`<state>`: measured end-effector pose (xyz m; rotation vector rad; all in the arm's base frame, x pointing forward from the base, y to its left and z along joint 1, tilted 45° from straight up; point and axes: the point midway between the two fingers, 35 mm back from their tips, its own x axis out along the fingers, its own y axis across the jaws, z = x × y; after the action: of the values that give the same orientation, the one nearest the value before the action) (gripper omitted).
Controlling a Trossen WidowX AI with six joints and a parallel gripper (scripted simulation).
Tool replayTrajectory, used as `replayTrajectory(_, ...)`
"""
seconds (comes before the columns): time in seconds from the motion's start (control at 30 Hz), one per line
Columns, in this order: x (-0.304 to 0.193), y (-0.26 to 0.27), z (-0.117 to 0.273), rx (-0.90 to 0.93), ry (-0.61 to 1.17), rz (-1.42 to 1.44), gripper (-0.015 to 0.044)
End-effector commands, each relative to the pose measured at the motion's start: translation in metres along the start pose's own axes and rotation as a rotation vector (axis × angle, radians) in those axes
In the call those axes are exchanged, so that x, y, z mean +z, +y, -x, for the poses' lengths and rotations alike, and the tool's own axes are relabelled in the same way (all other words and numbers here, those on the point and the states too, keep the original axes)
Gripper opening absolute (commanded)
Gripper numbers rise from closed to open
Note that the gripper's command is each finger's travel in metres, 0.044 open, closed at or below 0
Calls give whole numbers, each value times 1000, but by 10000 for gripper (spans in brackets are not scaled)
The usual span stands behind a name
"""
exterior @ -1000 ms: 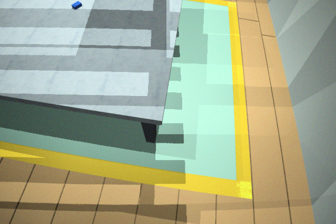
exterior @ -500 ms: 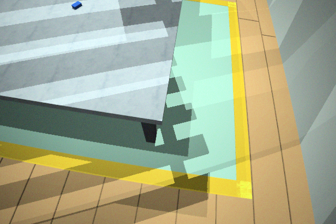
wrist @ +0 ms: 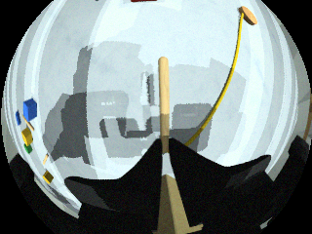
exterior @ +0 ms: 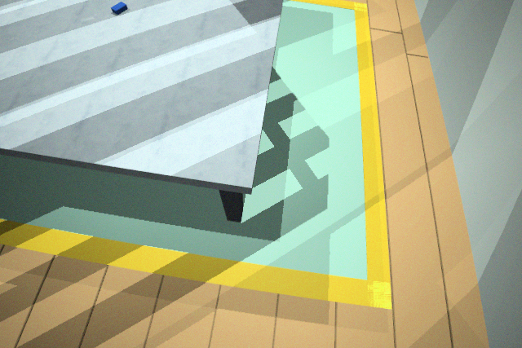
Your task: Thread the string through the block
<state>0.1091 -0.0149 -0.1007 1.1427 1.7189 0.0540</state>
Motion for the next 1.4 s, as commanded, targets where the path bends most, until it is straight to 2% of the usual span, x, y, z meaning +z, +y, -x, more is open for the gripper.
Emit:
replayTrajectory(0.0,1,4,-3,5,0,-2,0)
replayTrajectory(0.57,6,15,-14,13,8,1,0)
replayTrajectory(1.37,37,15,-12,12,7,2,0)
